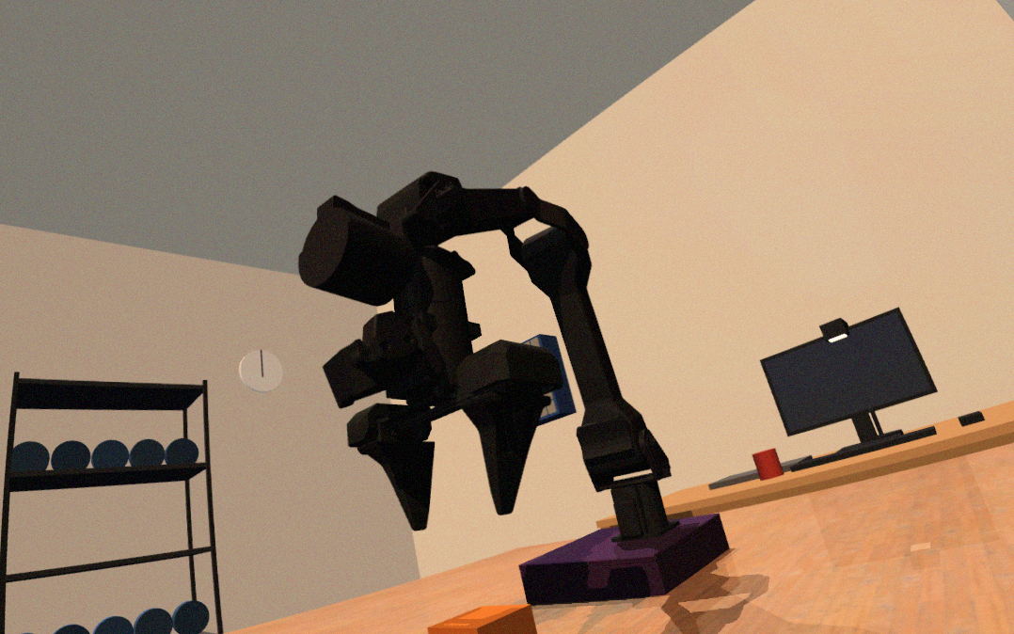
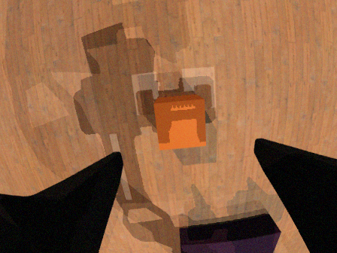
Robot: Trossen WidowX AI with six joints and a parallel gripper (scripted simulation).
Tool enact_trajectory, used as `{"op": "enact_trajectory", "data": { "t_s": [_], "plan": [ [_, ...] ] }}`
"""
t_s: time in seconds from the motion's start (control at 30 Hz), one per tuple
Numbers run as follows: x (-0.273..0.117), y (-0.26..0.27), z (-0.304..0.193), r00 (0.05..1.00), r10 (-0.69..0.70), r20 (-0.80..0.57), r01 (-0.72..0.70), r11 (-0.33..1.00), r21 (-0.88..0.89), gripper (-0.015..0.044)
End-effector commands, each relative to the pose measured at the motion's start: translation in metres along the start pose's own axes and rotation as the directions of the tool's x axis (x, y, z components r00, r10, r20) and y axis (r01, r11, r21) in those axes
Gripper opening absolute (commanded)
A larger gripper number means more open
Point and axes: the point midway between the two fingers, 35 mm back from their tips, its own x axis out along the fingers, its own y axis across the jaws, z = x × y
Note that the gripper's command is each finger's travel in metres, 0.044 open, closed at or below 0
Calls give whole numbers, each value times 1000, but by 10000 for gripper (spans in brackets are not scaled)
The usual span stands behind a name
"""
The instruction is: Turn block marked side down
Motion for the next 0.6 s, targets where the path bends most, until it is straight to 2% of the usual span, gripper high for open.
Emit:
{"op": "enact_trajectory", "data": {
  "t_s": [0.0,0.1,0.23,0.57],
  "plan": [
    [-3,0,2,998,9,-62,-9,1000,-3,440],
    [-1,0,2,998,9,-62,-9,1000,-3,440],
    [30,0,0,998,9,-62,-9,1000,-3,440],
    [47,0,-2,998,9,-62,-9,1000,-3,440]
  ]
}}
